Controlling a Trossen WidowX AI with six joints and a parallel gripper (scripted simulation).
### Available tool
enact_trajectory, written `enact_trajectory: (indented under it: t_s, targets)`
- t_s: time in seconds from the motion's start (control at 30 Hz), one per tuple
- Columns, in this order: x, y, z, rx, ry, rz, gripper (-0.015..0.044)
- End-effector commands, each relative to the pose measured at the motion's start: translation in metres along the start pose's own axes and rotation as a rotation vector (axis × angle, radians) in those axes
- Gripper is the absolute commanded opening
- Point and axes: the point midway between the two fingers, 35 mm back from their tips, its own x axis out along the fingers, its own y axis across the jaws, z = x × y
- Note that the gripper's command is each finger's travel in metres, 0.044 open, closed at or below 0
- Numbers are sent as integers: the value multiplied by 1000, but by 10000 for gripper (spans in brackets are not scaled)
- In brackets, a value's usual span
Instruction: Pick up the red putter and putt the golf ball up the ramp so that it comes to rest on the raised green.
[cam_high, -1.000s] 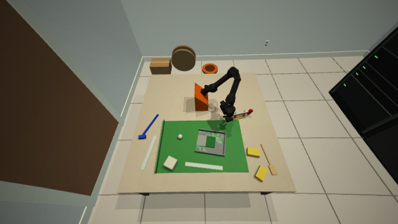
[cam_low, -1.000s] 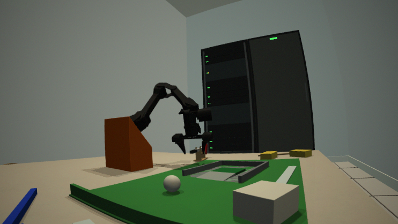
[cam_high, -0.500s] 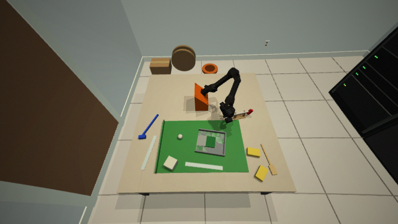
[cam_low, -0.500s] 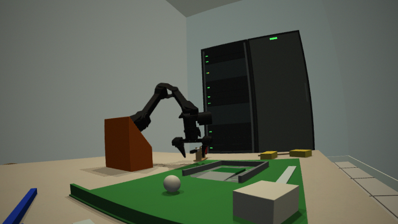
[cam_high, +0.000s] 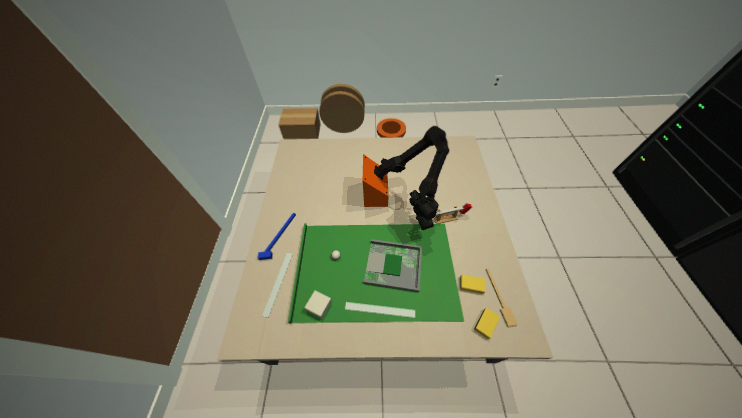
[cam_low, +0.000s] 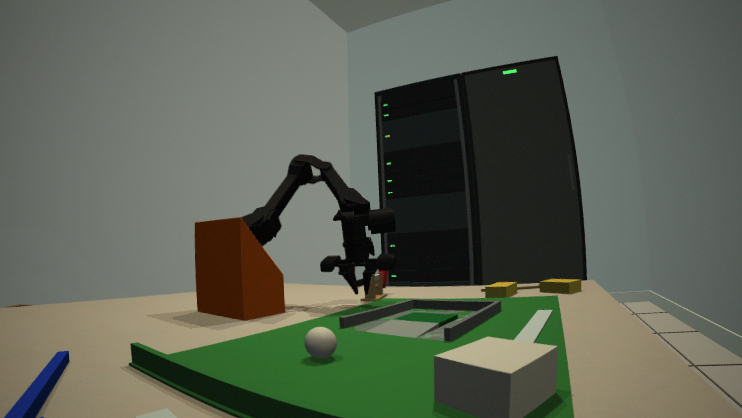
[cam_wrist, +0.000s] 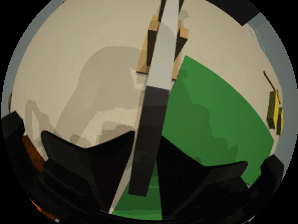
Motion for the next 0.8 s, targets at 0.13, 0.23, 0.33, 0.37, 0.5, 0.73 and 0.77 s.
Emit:
enact_trajectory:
  t_s: [0.13,0.23,0.33,0.37,0.5,0.73,0.77]
  targets:
    - [0,0,0,-1,0,-1,0]
    - [-2,-1,0,-1,1,0,0]
    - [-10,-2,1,-2,7,1,0]
    - [-14,-3,1,-2,9,1,0]
    - [-30,-4,3,-2,15,4,0]
    - [-60,-5,11,-1,17,6,0]
    - [-64,-4,12,-1,17,6,0]
